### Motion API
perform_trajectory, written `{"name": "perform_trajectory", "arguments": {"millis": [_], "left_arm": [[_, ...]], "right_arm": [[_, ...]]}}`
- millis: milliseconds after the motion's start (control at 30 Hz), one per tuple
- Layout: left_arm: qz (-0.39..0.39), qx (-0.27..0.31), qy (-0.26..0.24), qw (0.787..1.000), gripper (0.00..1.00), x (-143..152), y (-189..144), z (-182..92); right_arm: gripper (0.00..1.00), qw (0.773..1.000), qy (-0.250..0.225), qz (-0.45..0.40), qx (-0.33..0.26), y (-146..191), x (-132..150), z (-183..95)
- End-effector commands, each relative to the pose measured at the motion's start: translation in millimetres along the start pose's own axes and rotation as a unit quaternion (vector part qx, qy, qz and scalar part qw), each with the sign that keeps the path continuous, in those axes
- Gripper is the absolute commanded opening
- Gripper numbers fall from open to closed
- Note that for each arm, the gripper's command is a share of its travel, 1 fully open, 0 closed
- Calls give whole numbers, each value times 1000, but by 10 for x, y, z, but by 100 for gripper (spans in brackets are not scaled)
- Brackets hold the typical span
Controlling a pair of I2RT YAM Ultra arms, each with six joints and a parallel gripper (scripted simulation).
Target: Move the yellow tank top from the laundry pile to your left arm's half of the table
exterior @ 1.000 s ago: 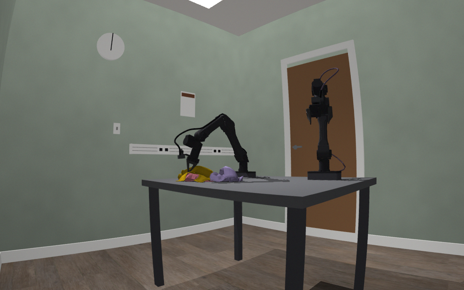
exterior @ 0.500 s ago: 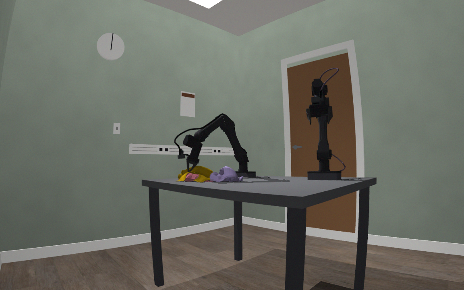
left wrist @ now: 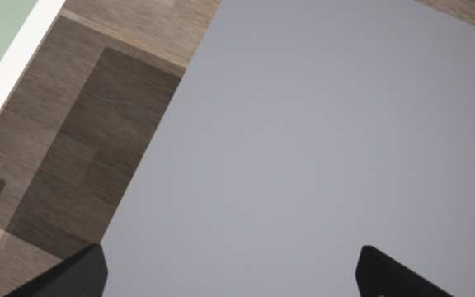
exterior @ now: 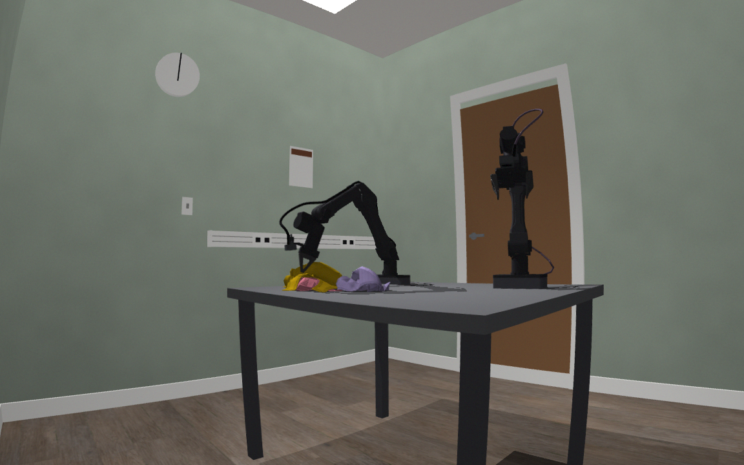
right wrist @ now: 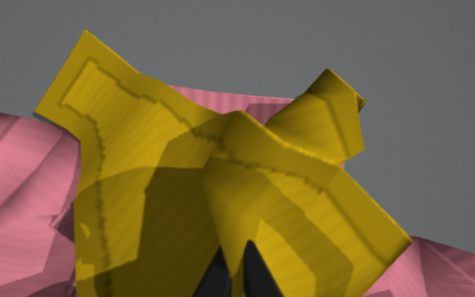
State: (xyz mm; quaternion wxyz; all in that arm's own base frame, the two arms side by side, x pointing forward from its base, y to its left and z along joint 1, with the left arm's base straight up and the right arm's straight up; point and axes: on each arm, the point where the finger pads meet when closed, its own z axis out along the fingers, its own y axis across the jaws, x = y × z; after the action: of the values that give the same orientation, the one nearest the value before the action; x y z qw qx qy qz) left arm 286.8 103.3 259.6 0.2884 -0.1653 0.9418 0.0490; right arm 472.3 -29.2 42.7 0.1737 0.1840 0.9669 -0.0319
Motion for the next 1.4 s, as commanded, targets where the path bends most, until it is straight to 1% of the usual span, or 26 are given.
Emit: {"name": "perform_trajectory", "arguments": {"millis": [0, 33, 233, 333, 367, 567, 600, 733, 1033, 1100, 1133, 1200, 1367], "left_arm": [[6, 1, -39, 999, 92, -167, -16, -200], [6, 1, -39, 999, 92, -167, -16, -200], [6, 1, -39, 999, 92, -167, -16, -200], [6, 1, -39, 999, 92, -167, -16, -200], [6, 1, -39, 999, 92, -167, -16, -200], [6, 1, -39, 999, 92, -167, -16, -200], [6, 1, -39, 999, 92, -167, -16, -200], [6, 1, -39, 999, 92, -167, -16, -200], [6, 1, -39, 999, 92, -167, -16, -200], [6, 1, -39, 999, 92, -167, -16, -200], [6, 1, -39, 999, 92, -167, -16, -200], [6, 1, -39, 999, 92, -167, -16, -200], [6, 1, -39, 999, 92, -167, -16, -200]], "right_arm": [[0, 1000, -26, -3, -5, 28, -183, -282], [0, 999, -33, -3, -7, 35, -222, -372], [0, 999, -35, -4, -8, 45, -270, -529], [0, 999, -34, -4, -8, 47, -268, -523], [0, 1000, -28, -5, -6, 46, -244, -466], [0, 1000, -29, -5, -7, 48, -246, -480], [0, 999, -48, -4, -12, 69, -333, -618], [0, 998, -55, -6, -7, 57, -374, -691], [0, 996, -90, -9, -3, 71, -548, -1034], [0, 996, -90, -9, -3, 71, -548, -1034], [0, 997, -81, -11, 2, 70, -532, -945], [0, 995, -102, -9, -4, 80, -601, -1153], [0, 992, -126, -8, -3, 74, -700, -1377]]}}
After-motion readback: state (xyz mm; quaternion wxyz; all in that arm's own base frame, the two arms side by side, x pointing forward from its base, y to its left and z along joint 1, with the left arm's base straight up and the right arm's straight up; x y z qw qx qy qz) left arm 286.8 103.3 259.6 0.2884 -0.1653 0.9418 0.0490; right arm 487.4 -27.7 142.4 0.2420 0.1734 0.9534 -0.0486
